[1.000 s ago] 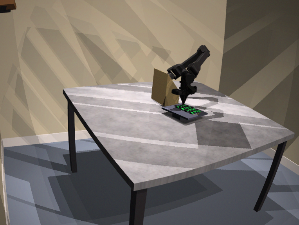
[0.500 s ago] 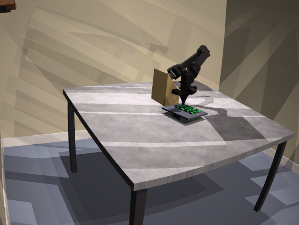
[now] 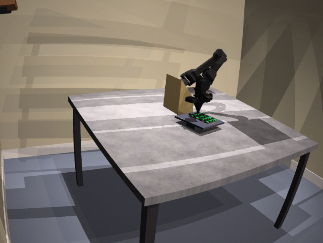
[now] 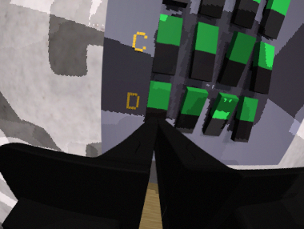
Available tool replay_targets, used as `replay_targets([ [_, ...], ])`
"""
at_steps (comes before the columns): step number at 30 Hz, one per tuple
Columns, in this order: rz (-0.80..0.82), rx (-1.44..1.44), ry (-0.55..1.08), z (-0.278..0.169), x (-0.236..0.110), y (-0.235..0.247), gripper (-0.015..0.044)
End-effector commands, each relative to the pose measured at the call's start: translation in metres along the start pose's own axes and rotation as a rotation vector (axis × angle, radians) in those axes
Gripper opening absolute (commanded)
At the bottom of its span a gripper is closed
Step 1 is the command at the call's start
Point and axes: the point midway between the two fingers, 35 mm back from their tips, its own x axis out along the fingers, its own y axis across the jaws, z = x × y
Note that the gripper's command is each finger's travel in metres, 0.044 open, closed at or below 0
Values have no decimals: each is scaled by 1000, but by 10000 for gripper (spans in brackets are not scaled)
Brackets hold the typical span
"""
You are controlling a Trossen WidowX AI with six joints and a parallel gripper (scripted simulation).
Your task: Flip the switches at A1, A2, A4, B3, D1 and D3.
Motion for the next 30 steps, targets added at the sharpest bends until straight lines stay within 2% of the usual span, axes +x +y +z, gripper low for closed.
replay_targets([
  [1,3,2,-1,0,1,1,0],
  [18,3,2,-1,0,3,1,0],
  [20,-3,-1,3,1,-5,-1,0],
  [25,-1,2,25,3,-60,-1,0],
  [30,0,2,26,4,-62,-2,0],
])
